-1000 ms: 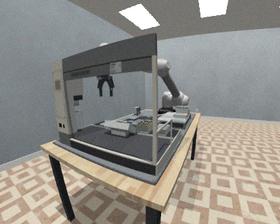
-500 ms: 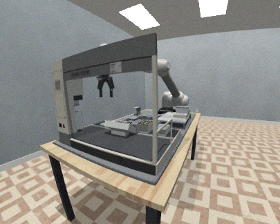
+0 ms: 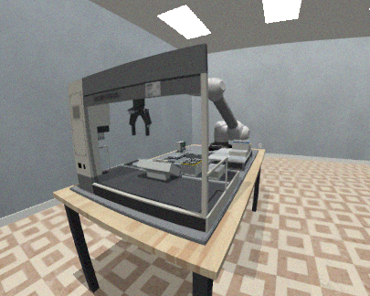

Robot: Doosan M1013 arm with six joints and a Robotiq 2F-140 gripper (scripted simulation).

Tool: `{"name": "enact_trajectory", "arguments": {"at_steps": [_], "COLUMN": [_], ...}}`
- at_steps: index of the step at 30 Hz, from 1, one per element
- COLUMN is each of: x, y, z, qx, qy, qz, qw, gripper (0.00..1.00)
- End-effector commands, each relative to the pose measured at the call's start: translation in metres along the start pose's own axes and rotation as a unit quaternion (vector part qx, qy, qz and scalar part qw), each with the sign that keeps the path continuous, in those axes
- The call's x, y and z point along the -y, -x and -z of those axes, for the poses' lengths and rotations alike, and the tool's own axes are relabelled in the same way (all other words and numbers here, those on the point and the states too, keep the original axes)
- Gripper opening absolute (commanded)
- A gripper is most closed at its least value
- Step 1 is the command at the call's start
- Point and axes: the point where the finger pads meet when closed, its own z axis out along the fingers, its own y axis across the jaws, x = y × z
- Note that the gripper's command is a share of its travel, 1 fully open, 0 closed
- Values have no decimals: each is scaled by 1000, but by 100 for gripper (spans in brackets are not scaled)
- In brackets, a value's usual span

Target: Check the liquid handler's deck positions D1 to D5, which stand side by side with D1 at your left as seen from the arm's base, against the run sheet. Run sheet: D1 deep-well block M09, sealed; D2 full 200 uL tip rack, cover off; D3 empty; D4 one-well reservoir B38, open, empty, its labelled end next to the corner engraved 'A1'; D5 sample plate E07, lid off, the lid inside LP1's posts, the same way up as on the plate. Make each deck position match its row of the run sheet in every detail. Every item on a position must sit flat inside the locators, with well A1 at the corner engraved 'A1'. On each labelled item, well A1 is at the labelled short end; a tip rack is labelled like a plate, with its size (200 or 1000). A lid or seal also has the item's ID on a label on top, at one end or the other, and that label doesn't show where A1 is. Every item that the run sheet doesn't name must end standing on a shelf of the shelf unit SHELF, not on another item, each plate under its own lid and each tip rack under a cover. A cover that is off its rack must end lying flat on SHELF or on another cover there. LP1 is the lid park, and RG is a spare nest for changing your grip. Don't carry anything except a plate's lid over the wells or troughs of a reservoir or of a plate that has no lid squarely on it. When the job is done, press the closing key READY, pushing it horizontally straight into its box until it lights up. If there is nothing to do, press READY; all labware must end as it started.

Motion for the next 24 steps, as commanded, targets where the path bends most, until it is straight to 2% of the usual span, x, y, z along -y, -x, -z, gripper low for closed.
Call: {"name": "enact_trajectory", "arguments": {"at_steps": [1,10,12,24], "x": [-2,-3,-3,-3], "y": [1,0,0,0], "z": [-9,-41,-41,-85], "qx": [-4,-2,-2,-1], "qy": [3,3,3,2], "qz": [0,0,0,0], "qw": [1000,1000,1000,1000], "gripper": [79,79,79,79]}}
